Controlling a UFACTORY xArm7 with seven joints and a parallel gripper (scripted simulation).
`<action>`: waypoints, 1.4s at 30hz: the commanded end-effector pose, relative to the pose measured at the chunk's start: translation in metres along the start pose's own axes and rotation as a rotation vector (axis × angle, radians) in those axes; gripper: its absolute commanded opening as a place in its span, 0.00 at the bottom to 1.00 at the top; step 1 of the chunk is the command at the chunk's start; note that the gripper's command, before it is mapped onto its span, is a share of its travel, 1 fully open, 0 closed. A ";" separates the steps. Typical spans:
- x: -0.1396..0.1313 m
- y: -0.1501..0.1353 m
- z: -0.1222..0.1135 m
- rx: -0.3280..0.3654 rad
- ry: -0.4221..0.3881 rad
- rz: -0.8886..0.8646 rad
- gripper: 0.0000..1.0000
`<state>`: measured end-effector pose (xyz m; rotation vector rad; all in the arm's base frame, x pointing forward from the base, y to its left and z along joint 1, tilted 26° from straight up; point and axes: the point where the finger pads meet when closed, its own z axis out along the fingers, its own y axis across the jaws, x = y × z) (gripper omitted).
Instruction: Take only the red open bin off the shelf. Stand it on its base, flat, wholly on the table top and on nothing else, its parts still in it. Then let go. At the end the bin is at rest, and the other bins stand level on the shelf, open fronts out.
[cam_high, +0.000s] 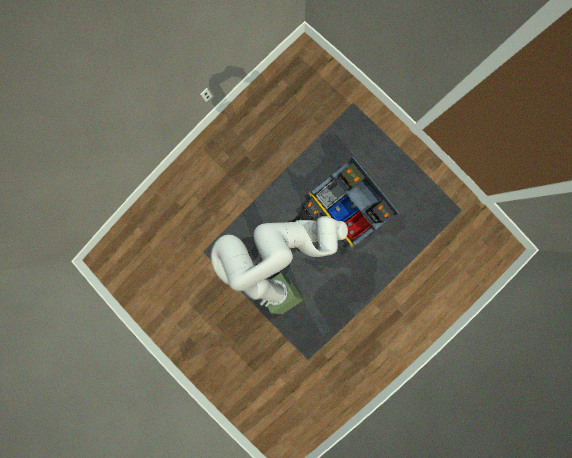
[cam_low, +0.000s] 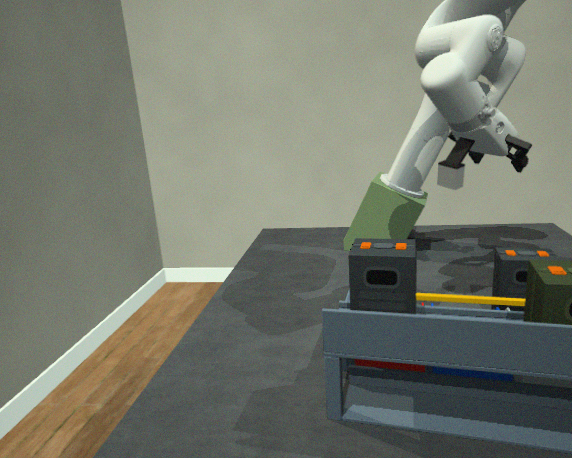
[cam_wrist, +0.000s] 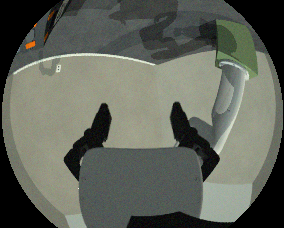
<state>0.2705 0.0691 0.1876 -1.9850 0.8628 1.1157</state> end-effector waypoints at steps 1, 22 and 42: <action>0.000 0.000 -0.001 0.002 0.003 -0.001 1.00; 0.012 0.018 -0.039 0.149 0.043 0.063 1.00; 0.025 0.054 -0.092 0.370 0.104 0.161 1.00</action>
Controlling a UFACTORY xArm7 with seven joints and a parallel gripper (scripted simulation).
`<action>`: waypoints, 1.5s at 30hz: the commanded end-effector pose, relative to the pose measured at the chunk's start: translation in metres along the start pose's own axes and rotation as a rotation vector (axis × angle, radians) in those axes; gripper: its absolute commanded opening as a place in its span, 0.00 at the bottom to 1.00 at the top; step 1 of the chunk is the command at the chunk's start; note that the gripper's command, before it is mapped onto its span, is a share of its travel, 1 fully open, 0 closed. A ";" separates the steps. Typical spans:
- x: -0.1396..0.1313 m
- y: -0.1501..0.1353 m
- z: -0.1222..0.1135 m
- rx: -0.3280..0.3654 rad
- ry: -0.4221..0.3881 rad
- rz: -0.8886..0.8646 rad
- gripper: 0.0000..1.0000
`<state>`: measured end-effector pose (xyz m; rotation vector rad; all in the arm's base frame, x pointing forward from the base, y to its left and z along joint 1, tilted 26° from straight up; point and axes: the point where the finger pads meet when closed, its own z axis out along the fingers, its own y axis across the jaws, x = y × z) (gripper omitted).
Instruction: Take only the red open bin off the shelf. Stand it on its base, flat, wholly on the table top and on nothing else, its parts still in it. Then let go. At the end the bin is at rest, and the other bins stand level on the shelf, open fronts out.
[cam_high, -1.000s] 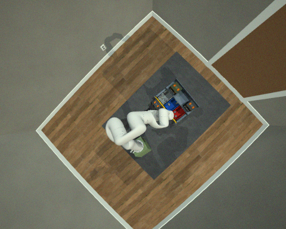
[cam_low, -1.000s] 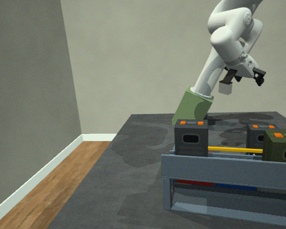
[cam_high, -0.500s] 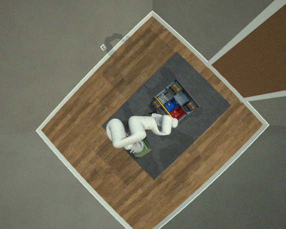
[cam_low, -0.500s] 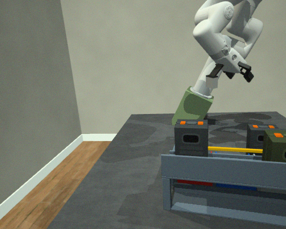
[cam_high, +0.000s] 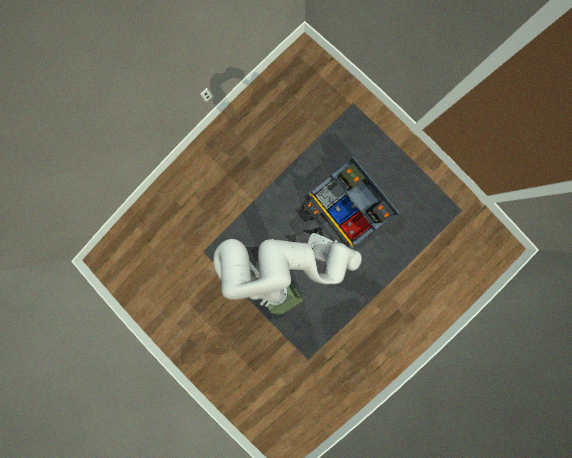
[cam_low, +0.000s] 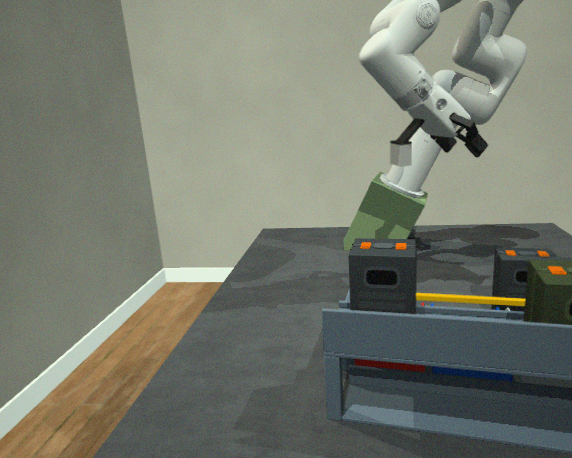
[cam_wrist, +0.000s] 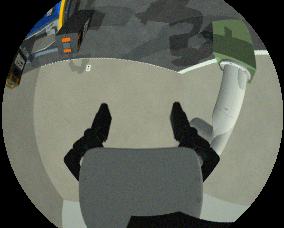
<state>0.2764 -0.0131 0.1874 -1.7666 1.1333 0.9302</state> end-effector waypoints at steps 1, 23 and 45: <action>0.008 0.007 -0.025 0.086 0.026 0.035 1.00; 0.021 0.033 -0.070 0.270 0.077 0.116 1.00; 0.030 0.074 -0.117 0.488 0.137 0.212 1.00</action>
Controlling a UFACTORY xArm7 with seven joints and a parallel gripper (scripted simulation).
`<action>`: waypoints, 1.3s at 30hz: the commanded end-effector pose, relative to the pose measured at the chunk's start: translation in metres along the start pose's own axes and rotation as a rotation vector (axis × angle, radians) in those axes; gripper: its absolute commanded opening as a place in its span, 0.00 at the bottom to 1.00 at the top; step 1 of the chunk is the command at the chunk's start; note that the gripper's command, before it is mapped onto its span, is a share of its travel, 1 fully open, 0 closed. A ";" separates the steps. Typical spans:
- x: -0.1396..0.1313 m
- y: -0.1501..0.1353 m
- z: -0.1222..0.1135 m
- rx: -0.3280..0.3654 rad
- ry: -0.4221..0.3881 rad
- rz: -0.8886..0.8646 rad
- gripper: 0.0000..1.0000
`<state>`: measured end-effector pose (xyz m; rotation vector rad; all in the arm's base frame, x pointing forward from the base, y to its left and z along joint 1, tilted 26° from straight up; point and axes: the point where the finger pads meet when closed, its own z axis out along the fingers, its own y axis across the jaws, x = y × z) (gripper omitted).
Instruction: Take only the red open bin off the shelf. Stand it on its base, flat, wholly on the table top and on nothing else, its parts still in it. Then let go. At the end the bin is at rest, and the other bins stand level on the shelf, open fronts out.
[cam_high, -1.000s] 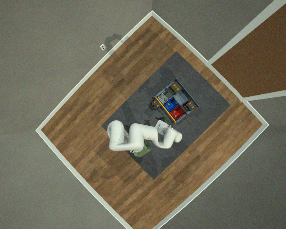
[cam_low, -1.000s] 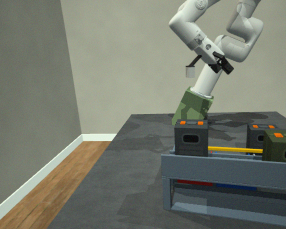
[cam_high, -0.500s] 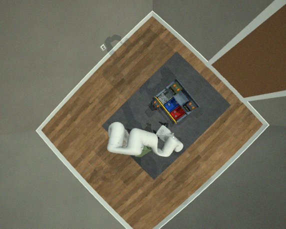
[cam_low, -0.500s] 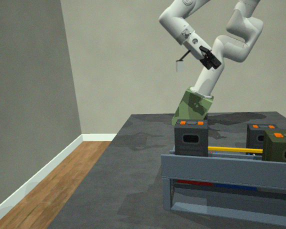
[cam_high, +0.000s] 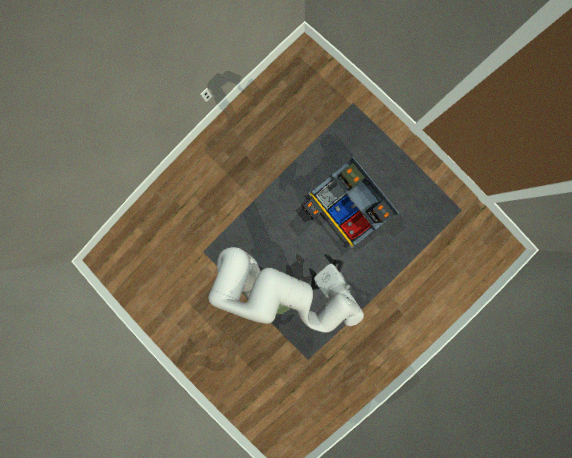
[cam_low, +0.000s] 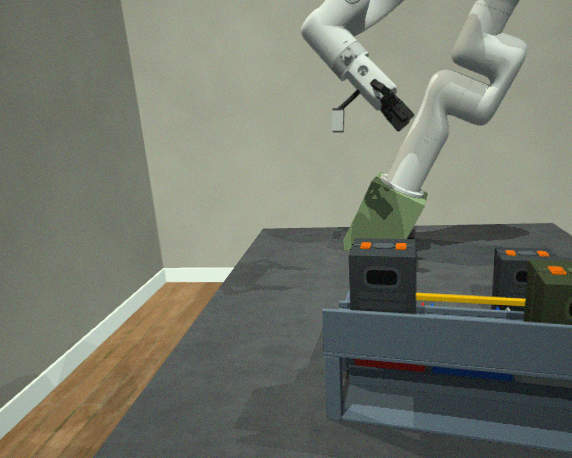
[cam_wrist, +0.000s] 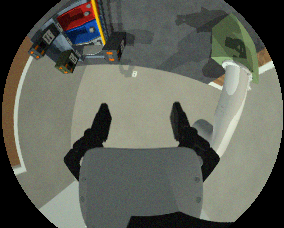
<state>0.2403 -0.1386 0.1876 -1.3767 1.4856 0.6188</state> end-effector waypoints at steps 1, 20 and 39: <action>0.006 0.007 -0.020 0.076 0.023 0.031 1.00; 0.025 0.043 -0.084 0.335 0.094 0.145 1.00; 0.036 0.072 -0.128 0.372 0.105 0.162 1.00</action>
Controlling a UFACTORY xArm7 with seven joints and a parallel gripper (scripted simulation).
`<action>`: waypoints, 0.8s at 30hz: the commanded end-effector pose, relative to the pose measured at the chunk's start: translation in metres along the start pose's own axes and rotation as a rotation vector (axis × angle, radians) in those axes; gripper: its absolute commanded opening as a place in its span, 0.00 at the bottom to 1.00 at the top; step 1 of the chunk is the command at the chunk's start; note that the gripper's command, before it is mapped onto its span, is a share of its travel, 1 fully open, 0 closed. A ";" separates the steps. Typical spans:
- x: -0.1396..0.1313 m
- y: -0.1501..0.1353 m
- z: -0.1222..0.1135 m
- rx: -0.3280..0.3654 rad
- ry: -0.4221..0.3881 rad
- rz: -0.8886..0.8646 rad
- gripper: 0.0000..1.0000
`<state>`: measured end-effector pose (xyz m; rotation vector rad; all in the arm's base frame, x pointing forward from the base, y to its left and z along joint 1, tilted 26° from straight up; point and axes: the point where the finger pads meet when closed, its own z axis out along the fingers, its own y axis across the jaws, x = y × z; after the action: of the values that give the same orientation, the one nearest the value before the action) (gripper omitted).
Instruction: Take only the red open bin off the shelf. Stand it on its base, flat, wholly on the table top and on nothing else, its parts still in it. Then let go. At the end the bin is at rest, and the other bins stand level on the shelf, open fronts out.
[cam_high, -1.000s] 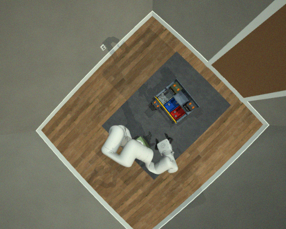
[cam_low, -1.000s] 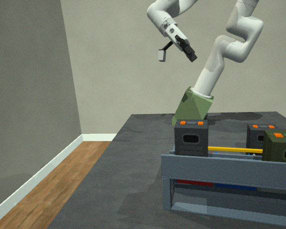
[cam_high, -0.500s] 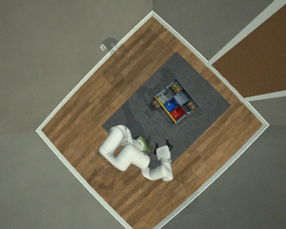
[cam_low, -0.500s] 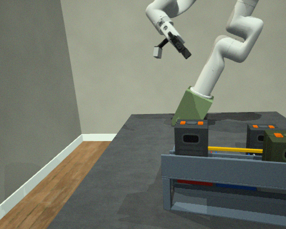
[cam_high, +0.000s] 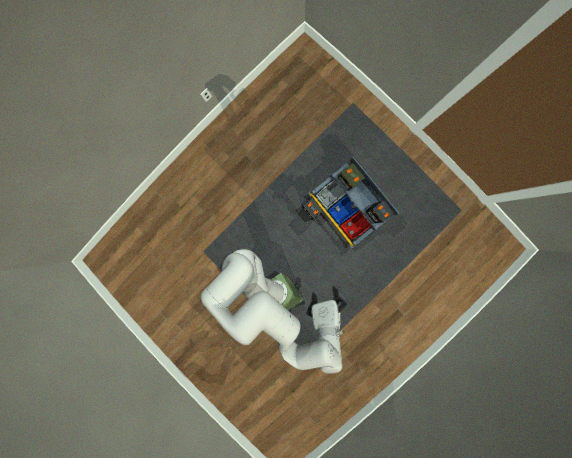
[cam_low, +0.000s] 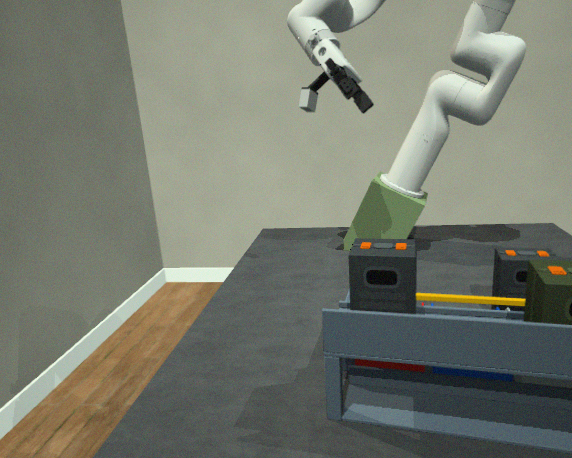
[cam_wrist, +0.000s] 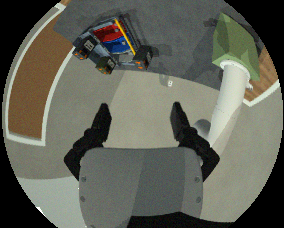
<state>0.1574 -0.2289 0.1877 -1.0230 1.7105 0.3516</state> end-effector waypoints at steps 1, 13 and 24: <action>0.010 0.004 -0.026 0.003 -0.001 -0.001 1.00; 0.015 0.015 -0.043 0.076 0.020 0.031 1.00; 0.022 0.033 -0.070 0.187 0.049 0.080 1.00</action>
<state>0.0887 -0.2643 0.1876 -0.8405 1.7925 0.2216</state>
